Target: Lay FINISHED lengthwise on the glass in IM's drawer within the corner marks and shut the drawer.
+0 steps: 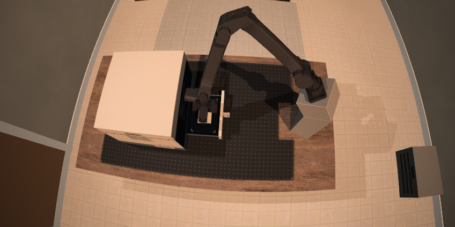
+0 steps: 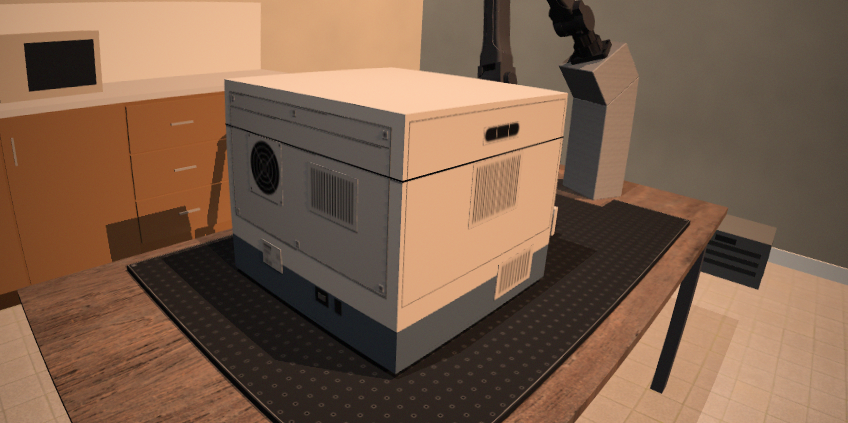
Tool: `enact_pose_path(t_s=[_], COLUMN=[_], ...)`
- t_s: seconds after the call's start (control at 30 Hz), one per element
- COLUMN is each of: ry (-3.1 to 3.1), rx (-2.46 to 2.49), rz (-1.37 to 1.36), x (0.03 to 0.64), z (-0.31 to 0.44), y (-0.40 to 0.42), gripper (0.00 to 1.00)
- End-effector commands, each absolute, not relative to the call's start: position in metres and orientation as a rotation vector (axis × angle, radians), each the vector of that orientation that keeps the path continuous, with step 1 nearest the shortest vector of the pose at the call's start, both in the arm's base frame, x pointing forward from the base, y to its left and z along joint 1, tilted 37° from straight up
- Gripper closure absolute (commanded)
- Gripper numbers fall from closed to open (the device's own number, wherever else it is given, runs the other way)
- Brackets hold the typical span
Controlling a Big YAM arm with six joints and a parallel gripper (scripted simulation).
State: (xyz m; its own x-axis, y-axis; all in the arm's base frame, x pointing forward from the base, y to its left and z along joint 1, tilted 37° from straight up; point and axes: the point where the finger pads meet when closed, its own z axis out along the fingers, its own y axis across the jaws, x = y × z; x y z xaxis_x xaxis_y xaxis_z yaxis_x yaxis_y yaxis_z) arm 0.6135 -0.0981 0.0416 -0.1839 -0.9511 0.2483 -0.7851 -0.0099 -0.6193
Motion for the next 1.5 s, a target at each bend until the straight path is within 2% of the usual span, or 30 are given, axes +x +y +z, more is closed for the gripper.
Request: enact_pose_path(t_s=[0.0,1.47], ry=[1.993,1.993], rx=[-1.816,-1.813], rz=[-0.99,-0.992], x=[0.611,0.562], z=[0.051,0.048], y=[-0.086,-0.078], gripper=[0.08,0.08])
